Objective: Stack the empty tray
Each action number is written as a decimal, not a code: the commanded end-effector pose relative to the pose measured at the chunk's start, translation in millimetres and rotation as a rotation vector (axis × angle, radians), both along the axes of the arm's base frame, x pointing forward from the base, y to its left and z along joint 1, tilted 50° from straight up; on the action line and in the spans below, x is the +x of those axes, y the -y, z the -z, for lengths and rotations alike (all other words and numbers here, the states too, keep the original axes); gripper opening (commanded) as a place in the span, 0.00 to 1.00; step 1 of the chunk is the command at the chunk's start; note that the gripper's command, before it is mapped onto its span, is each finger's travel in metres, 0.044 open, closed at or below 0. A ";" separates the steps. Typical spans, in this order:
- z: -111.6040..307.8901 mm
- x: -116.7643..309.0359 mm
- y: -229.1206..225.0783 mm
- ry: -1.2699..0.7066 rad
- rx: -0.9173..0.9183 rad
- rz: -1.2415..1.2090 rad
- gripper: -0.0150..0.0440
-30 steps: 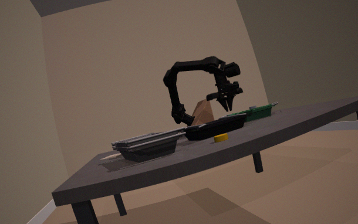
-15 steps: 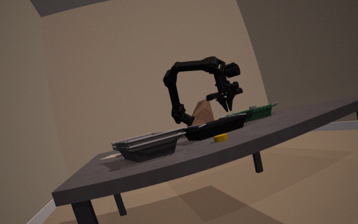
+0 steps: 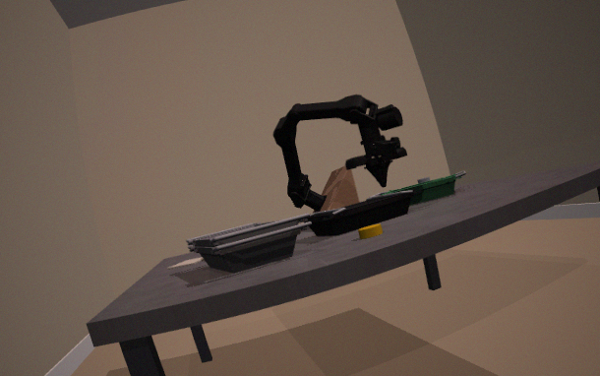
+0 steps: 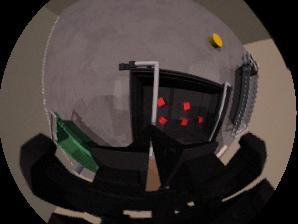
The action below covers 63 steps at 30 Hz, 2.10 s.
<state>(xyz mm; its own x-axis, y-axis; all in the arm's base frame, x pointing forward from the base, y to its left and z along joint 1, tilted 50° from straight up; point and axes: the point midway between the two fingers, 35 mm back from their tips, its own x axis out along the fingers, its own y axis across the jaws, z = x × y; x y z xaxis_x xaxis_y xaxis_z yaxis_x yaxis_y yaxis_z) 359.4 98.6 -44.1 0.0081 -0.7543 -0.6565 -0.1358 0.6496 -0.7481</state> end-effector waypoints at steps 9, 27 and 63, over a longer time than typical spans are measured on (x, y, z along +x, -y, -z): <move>0.0 0.0 0.0 0.000 0.000 0.000 0.25; 0.0 0.0 0.0 0.000 0.000 0.000 0.25; 14.3 -13.4 -30.4 -0.079 0.001 -0.089 0.97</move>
<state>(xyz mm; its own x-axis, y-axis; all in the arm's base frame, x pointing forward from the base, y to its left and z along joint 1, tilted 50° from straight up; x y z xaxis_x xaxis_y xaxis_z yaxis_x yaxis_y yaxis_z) 357.8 113.3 -40.7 0.0146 -0.7526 -0.6583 -0.1698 0.6470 -0.7434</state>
